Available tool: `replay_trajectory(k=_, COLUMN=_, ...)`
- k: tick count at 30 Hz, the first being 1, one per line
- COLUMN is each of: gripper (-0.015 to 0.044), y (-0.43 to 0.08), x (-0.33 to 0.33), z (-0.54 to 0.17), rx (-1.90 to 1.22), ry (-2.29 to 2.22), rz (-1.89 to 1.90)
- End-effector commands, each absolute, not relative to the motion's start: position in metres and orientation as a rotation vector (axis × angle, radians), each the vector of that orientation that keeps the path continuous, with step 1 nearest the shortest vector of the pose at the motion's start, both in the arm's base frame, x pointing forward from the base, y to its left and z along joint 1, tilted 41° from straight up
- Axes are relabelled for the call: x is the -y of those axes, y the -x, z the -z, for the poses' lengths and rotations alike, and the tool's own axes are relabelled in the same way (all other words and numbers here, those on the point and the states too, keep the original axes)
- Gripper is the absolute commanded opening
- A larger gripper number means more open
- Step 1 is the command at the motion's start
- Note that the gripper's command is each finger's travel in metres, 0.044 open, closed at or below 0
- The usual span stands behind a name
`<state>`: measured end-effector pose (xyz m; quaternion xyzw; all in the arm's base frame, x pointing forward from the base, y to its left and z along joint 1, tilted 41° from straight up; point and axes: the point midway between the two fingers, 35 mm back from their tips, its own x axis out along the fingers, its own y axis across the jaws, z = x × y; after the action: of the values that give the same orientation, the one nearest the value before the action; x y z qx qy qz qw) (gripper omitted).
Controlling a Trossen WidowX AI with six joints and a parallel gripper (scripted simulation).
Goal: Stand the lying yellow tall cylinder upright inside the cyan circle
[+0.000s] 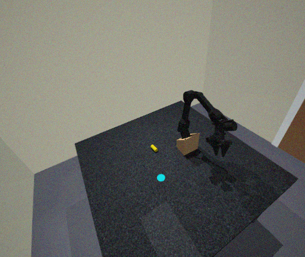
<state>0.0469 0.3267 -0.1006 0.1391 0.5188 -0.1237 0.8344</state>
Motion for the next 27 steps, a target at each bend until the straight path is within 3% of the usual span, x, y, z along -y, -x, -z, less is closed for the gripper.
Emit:
replay_trajectory(k=1, gripper=0.0374, y=-0.049, x=-0.326, z=0.100, rx=-1.098, ry=-0.296, rz=0.266)
replay_trajectory(k=4, gripper=0.0309, y=-0.080, x=-0.320, z=0.089, rx=-1.086, ry=-0.314, rz=0.320)
replay_trajectory(k=17, gripper=0.0309, y=-0.232, x=-0.225, z=0.020, rx=-0.974, ry=-0.445, rz=0.663)
replay_trajectory(k=27, gripper=0.0309, y=-0.293, x=-0.101, z=-0.033, rx=-0.877, ry=-0.530, rz=0.955)
